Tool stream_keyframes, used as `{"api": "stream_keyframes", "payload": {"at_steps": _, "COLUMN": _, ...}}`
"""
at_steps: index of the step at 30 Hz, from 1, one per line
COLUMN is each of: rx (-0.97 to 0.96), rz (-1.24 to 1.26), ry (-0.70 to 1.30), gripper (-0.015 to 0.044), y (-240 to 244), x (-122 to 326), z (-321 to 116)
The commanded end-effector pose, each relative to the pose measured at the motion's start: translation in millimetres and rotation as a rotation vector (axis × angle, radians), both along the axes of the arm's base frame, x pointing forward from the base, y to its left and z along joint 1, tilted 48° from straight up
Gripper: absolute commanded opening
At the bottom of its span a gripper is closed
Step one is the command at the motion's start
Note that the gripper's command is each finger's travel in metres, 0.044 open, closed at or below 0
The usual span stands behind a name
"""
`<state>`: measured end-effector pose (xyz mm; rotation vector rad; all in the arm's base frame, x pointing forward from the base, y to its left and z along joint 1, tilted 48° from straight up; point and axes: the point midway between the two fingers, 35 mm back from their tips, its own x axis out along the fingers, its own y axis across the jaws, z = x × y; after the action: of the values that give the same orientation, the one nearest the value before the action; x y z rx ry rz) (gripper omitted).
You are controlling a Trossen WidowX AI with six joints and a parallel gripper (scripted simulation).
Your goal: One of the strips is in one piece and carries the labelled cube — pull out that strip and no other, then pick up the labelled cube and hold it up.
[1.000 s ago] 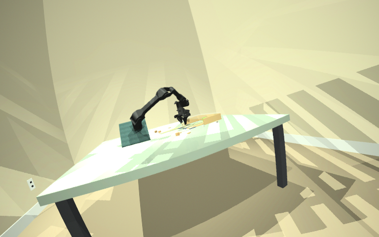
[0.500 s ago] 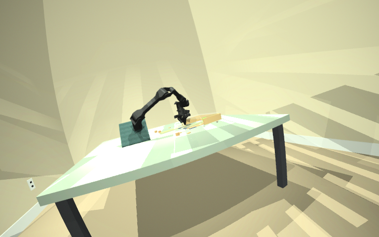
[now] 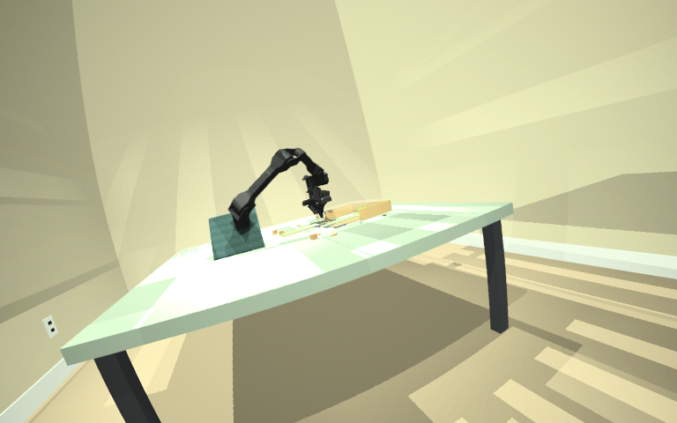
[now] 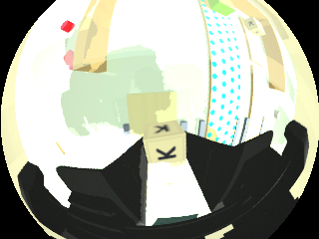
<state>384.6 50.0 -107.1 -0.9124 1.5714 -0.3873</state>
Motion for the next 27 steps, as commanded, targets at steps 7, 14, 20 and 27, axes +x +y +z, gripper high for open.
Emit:
{"api": "stream_keyframes", "payload": {"at_steps": 7, "rx": -0.001, "rz": -0.003, "ry": 0.009, "gripper": 0.0000, "y": 8, "x": -34, "z": 20}}
{"api": "stream_keyframes", "payload": {"at_steps": 14, "rx": -0.001, "rz": -0.002, "ry": 0.010, "gripper": 0.0000, "y": 6, "x": -45, "z": 22}}
{"api": "stream_keyframes", "payload": {"at_steps": 20, "rx": -0.001, "rz": -0.002, "ry": 0.011, "gripper": 0.0000, "y": 3, "x": -64, "z": 26}}
{"api": "stream_keyframes", "payload": {"at_steps": 27, "rx": -0.002, "rz": -0.003, "ry": 0.013, "gripper": 0.0000, "y": -3, "x": -88, "z": 30}}
